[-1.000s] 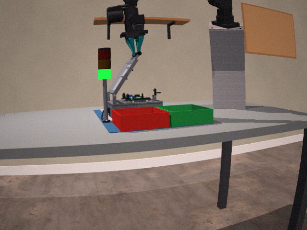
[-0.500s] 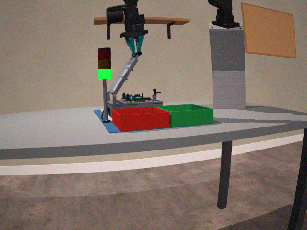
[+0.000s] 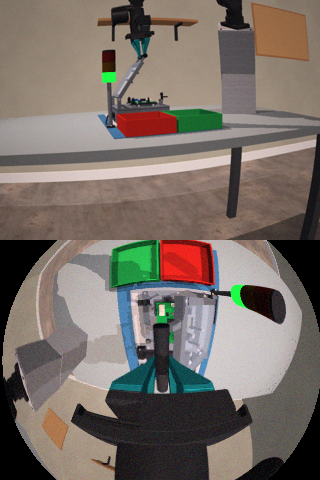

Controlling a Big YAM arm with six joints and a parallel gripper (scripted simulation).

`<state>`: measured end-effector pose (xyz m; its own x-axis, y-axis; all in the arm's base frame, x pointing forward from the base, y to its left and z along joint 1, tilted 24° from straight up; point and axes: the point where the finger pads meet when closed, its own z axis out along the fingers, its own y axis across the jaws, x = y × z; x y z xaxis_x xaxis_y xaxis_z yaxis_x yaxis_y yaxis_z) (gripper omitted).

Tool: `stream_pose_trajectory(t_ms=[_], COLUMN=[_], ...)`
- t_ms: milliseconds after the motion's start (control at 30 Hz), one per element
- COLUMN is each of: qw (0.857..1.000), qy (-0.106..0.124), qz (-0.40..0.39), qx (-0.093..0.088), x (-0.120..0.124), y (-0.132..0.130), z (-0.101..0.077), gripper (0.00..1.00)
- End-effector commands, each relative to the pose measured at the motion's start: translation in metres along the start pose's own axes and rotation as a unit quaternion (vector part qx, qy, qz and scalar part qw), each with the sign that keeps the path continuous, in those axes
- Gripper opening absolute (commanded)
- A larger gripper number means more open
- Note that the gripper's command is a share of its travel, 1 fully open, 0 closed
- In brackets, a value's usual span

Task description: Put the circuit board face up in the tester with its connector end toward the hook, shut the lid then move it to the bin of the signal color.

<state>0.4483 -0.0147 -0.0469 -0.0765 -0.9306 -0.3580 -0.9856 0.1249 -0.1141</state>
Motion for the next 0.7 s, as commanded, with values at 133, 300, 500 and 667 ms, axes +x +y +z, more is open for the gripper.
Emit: stream_pose_trajectory(t_ms=[133, 300, 500, 667], qw=[0.997, 0.996, 0.996, 0.996], qy=[0.004, 0.005, 0.005, 0.005], qz=[-0.006, -0.008, -0.008, -0.008], qx=[0.081, 0.087, 0.087, 0.087], x=[0.0023, 0.003, 0.003, 0.003], y=[-0.0761, -0.0809, -0.0819, -0.0825], z=[-0.0443, -0.0456, -0.0462, -0.0466], gripper=[0.0, 0.0, 0.0, 0.0])
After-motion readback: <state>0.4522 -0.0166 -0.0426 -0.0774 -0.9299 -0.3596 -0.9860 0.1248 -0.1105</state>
